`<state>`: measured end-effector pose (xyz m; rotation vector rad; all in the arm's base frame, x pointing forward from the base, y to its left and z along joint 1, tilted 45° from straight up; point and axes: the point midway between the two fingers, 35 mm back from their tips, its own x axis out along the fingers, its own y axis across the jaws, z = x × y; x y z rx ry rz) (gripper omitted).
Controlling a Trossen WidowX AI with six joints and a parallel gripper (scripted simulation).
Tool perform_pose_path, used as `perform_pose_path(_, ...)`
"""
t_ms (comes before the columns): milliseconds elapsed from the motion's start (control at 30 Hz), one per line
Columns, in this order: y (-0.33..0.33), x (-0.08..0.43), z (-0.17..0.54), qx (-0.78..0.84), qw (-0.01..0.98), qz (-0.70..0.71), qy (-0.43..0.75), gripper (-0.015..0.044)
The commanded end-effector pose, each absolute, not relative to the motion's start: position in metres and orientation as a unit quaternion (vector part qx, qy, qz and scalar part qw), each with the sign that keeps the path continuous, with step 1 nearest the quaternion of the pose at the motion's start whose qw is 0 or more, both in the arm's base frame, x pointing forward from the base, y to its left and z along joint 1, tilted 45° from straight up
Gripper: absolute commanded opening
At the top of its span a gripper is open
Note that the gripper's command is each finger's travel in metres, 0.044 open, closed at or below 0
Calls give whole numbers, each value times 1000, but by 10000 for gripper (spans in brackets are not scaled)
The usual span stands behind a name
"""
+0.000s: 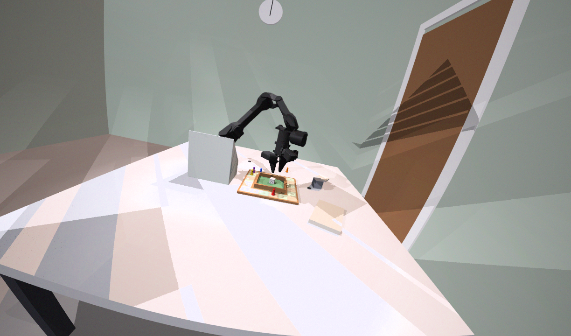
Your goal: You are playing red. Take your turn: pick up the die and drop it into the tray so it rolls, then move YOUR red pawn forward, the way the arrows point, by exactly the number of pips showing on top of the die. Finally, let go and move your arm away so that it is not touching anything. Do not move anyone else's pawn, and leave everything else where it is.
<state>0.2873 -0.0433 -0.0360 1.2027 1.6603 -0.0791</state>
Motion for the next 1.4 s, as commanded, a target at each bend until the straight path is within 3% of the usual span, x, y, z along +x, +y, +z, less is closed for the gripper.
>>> perform_pose_path(0, -58, 291, -72, 367, 621, 149, 676, 200)
perform_pose_path(200, -73, 291, -97, 244, 682, 284, 629, 200)
perform_pose_path(1367, -47, 294, -124, 242, 682, 286, 628, 200)
